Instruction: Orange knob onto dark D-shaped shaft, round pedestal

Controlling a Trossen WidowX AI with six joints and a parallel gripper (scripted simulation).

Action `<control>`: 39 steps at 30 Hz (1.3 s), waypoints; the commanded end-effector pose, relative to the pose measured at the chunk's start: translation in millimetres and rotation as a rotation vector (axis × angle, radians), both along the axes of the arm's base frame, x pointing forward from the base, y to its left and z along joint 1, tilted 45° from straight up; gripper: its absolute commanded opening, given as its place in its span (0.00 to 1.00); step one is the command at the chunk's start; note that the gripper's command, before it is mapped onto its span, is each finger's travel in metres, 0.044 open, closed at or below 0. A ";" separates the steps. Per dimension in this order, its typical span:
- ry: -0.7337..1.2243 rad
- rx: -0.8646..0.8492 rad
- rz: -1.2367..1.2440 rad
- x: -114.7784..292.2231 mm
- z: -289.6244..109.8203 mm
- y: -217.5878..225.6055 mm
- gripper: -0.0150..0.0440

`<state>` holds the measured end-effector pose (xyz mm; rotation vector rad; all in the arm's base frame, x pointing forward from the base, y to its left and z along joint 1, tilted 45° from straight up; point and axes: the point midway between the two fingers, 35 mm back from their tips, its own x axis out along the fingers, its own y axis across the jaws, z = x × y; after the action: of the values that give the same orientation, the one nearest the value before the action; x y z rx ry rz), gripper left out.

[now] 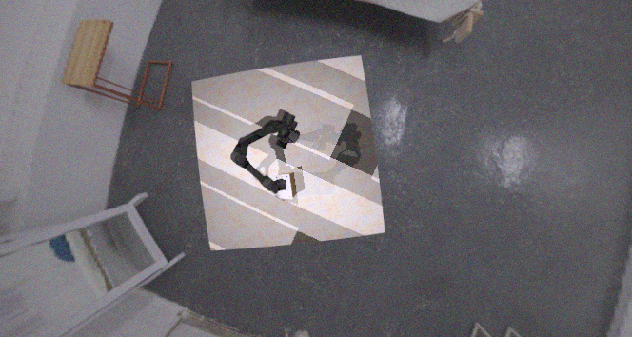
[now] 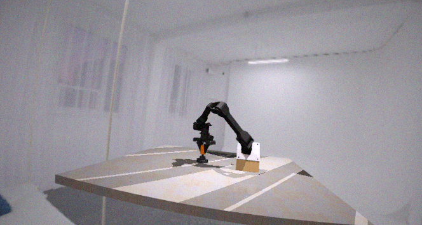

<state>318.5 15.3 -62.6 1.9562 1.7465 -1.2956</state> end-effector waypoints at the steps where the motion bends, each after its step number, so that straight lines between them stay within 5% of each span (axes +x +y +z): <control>1: 0.000 -0.002 -0.004 0.4 0.9 -0.3 0.25; 39: -0.020 0.001 0.017 0.6 -1.2 1.9 0.25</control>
<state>318.4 17.2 -63.3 1.9448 1.7512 -1.2770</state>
